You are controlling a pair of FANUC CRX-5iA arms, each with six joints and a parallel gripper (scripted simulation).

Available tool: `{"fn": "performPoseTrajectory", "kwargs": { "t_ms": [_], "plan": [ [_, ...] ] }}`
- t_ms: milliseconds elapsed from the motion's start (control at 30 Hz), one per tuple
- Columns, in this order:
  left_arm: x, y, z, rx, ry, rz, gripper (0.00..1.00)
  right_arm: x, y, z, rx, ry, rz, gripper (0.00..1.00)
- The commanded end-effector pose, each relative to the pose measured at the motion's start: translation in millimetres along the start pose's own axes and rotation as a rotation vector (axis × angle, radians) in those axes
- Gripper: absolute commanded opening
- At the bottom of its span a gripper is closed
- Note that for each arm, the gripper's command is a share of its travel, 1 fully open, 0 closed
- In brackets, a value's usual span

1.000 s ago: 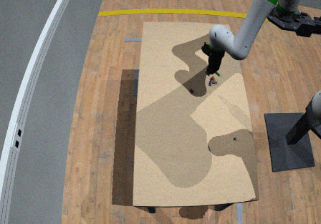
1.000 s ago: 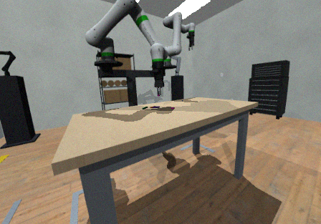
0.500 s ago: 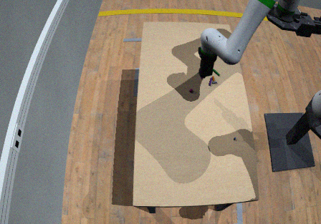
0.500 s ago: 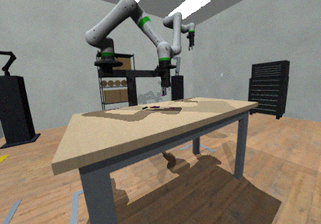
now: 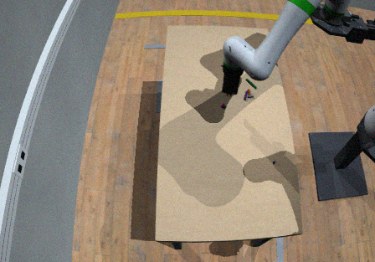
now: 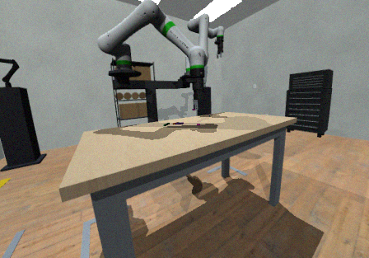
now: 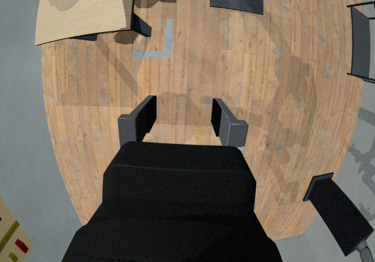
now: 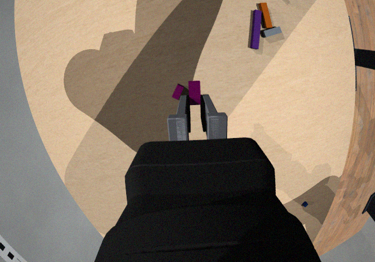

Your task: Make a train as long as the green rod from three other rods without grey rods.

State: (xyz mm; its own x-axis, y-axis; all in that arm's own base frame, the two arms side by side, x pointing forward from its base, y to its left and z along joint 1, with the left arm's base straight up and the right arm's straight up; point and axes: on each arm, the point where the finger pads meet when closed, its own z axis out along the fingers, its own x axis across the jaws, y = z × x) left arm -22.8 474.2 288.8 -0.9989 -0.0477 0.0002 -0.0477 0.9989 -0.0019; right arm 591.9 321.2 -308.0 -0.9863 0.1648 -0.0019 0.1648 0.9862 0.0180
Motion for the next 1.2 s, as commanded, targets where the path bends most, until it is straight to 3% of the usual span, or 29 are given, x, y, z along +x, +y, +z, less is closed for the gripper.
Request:
{"fn": "performPoseTrajectory", "kwargs": {
  "t_ms": [0,400,1167],
  "plan": [
    [0,0,-1,-0.002,0.0,0.0,1.0,-12,11,0,0.016,-0.001,0.147,0.24],
    [0,0,-1,-0.002,0.0,0.0,1.0,-38,35,0,0.016,-0.004,0.486,0.24],
    [0,0,-1,-0.002,0.0,0.0,1.0,-40,36,2,0.016,-0.004,0.501,0.24]
  ]
}}
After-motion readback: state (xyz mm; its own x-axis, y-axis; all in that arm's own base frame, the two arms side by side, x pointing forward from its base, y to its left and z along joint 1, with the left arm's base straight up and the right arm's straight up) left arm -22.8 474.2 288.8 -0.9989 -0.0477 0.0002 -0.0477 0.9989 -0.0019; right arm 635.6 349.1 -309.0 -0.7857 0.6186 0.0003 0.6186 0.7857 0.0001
